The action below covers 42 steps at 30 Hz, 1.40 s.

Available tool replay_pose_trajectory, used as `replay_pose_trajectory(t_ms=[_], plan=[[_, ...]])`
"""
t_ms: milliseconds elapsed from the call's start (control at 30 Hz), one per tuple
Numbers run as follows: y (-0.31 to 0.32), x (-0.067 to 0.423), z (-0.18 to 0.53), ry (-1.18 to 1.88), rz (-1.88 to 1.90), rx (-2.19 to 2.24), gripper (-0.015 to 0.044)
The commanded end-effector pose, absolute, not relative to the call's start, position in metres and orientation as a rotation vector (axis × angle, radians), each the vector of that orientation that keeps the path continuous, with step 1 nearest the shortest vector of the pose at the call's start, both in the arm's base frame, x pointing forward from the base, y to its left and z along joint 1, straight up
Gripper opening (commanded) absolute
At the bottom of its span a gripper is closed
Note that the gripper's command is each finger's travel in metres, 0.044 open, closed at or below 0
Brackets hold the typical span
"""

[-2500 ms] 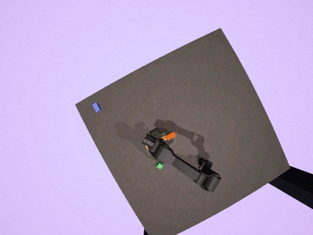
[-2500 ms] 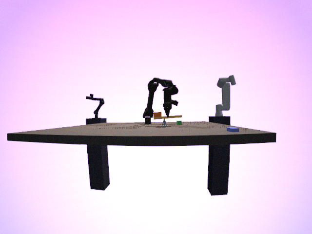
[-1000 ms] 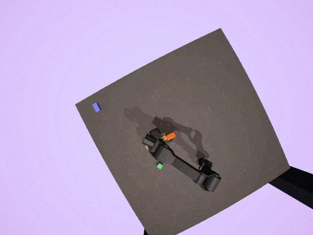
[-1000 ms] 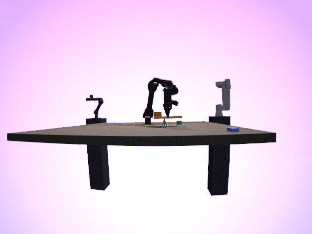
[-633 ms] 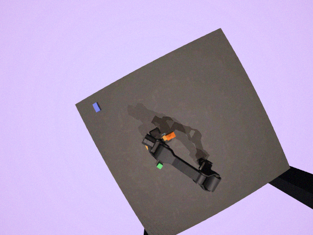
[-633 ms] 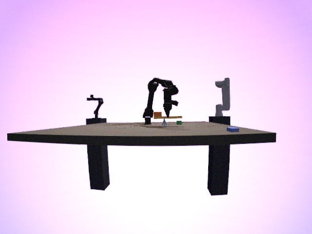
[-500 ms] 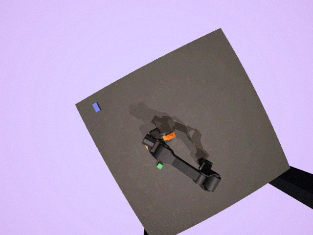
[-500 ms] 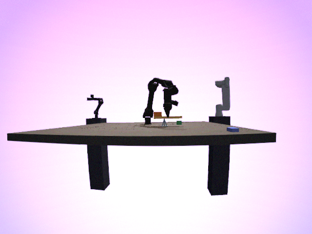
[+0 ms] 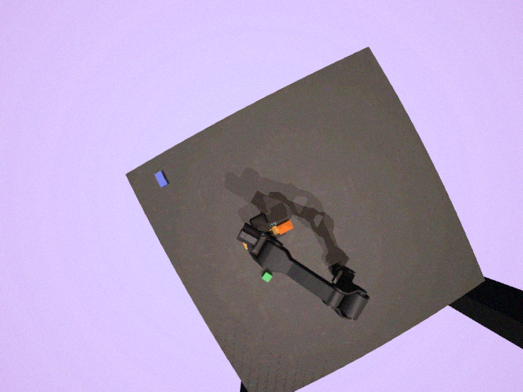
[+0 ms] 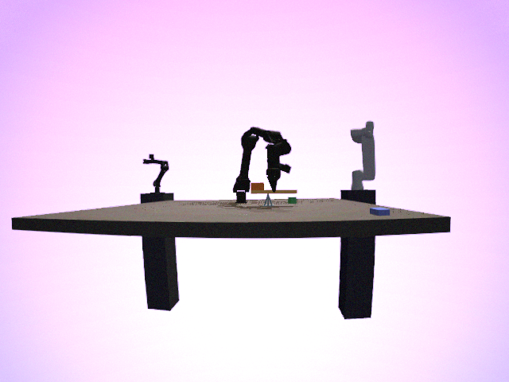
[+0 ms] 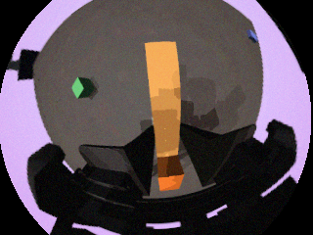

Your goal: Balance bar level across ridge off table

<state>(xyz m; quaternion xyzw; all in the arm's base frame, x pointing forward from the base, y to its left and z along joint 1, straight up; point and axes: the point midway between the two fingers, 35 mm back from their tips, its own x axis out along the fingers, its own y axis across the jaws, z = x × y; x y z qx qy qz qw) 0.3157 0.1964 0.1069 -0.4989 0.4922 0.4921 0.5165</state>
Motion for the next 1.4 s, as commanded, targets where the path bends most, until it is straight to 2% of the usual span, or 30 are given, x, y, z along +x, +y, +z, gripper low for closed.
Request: replay_pose_trajectory(t_ms=[0, 867, 1067, 1367], plan=[[0.1964, 0.3157, 0.1068, 1.182, 1.182, -1.198, 0.0], [0.1964, 0.3157, 0.1068, 1.182, 1.182, -1.198, 0.0], [0.1964, 0.3157, 0.1068, 1.182, 1.182, -1.198, 0.0157], [0.1964, 0.3157, 0.1068, 1.182, 1.182, -1.198, 0.0167]])
